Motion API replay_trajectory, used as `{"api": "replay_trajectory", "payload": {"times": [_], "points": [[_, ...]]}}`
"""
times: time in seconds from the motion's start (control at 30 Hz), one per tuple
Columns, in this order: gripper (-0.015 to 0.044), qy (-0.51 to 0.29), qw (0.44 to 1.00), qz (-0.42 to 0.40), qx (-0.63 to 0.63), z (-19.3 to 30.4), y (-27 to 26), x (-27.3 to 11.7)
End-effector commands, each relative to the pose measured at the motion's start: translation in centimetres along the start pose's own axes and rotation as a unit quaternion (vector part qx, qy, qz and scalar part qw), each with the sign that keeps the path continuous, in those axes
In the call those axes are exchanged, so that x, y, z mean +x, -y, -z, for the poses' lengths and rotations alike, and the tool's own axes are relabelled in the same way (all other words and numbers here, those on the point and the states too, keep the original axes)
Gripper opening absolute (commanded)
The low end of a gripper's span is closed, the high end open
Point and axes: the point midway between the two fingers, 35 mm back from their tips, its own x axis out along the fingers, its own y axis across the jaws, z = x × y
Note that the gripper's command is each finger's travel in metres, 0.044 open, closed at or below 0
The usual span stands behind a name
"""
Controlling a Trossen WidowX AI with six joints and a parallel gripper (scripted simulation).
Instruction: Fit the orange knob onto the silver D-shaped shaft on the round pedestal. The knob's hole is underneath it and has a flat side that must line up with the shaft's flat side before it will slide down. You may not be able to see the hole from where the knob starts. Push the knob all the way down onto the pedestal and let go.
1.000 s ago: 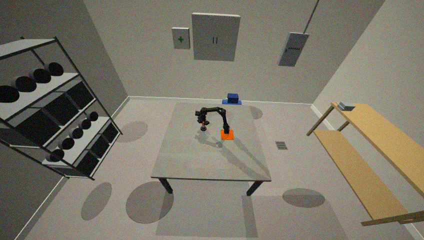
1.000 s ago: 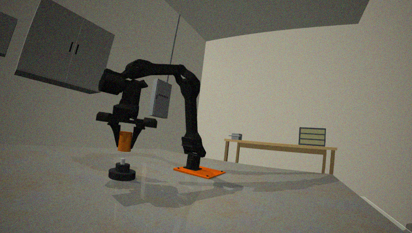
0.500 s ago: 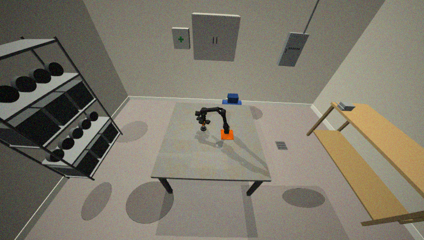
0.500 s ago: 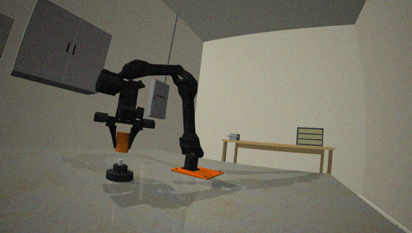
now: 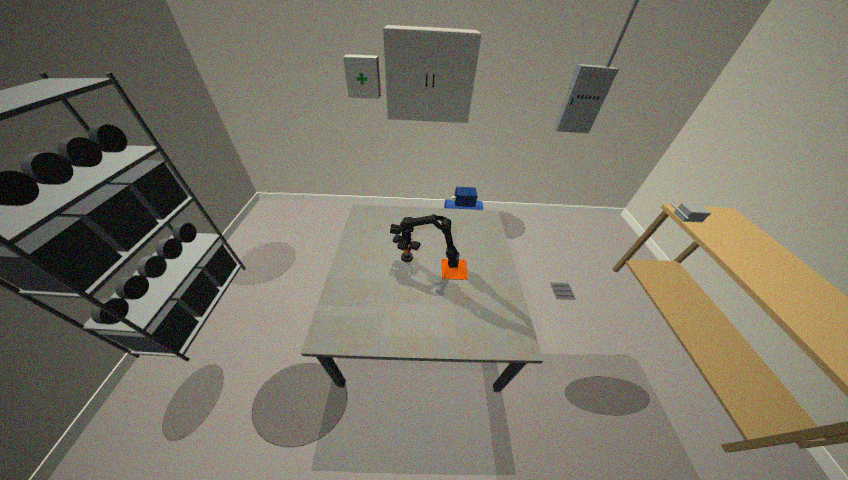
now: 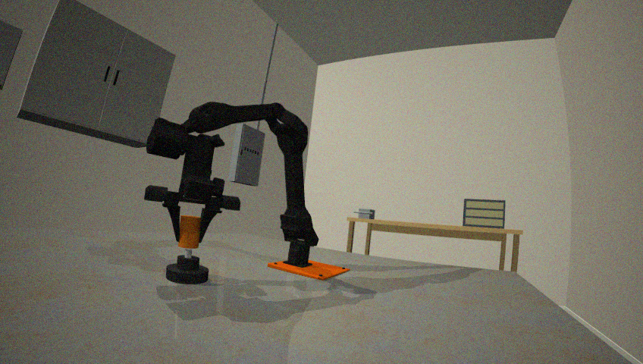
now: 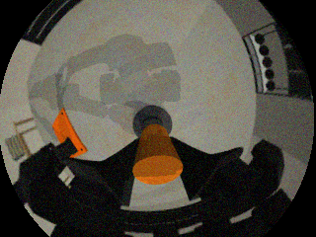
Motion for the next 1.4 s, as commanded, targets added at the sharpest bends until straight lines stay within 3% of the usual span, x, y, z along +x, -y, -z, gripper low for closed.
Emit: {"api": "replay_trajectory", "payload": {"times": [0.0,1.37], "points": [[0.0,-0.001,1.0,0.001,-0.002,0.0,0.0,0.5],[0.0,-0.001,1.0,0.001,-0.002,0.0,-0.2,2.2]]}}
